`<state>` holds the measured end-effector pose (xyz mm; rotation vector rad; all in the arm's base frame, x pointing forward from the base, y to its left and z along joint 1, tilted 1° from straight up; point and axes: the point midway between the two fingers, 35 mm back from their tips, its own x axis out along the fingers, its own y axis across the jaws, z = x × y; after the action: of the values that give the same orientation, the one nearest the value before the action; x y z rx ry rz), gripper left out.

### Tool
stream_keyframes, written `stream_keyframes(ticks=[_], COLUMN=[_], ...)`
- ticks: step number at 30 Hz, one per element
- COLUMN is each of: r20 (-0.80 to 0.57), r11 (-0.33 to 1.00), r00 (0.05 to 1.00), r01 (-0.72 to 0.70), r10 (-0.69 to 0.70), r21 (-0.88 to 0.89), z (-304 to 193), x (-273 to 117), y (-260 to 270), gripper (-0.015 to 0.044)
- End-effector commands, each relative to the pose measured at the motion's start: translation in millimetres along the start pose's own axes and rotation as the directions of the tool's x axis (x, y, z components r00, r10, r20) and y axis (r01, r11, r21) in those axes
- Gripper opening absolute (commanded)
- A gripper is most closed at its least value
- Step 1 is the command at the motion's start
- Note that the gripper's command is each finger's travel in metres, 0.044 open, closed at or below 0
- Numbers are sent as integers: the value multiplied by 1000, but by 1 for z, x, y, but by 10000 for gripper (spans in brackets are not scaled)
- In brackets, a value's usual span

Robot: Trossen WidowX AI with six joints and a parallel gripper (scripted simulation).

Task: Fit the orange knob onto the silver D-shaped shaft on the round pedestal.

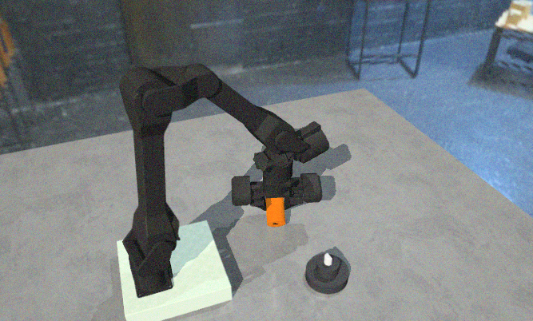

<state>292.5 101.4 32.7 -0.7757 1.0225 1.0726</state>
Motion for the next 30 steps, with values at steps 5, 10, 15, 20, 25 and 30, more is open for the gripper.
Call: stream_keyframes(ticks=[5, 10, 15, 20, 25, 30], r20=[132, 216, 299, 380, 458, 532], r11=[1000, 1000, 1000, 1000, 1000, 1000], r00=[991, 976, 954, 925, 889, 847], r01=[1, 0, 0, 0, -1, -1], r10=[0, 1, 2, 3, 3, 4], r21=[-4, -5, -5, -6, -6, -6], z=[-8, -13, -18, -24, -30, -36], x=[-5, -7, -9, -10, -11, -11], y=[1, 0, 0, 1, 1, 1], gripper=[179, 179, 179, 179, 179, 179])
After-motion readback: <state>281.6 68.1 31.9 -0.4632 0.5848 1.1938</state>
